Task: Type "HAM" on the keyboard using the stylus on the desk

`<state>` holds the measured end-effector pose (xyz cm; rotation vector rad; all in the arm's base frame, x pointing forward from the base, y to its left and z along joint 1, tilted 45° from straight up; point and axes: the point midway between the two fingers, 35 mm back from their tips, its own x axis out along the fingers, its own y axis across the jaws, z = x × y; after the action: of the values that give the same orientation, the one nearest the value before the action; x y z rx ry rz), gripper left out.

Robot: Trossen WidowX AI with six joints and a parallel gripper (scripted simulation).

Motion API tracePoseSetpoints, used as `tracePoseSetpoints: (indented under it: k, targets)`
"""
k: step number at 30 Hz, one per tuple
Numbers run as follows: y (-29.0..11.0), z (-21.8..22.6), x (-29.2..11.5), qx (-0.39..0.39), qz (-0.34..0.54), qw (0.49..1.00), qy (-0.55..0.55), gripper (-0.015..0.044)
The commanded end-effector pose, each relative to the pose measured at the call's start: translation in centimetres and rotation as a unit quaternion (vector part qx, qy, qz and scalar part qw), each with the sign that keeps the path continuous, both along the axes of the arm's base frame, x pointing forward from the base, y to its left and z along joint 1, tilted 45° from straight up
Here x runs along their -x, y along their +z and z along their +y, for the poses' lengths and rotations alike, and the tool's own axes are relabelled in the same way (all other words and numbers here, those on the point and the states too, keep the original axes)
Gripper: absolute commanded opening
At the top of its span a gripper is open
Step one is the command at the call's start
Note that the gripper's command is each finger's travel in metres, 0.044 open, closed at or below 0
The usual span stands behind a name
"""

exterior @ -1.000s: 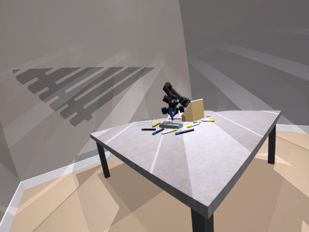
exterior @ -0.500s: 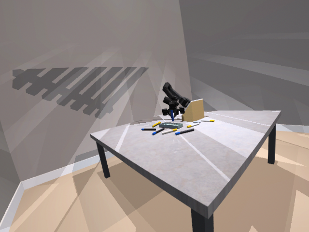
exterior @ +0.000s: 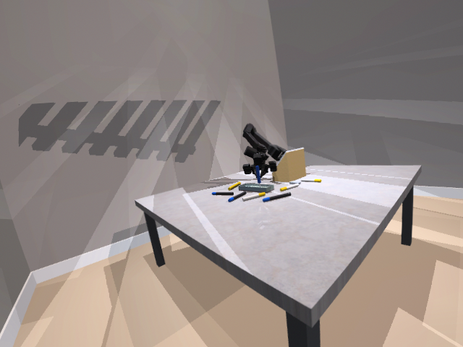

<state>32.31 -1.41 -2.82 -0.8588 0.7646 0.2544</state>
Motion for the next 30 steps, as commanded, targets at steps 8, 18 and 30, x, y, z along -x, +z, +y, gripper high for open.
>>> tracePoseSetpoints:
  k: [8, 18, 30]
  targets:
    - [-0.5, -0.3, 0.1, 0.0, 0.001, 1.0, 0.005, 0.0081]
    - [-0.6, -0.4, 0.1, 0.0, 0.001, 1.0, 0.005, 0.0081]
    - [0.5, 0.7, -0.1, -0.001, 0.001, 1.0, 0.005, 0.0081]
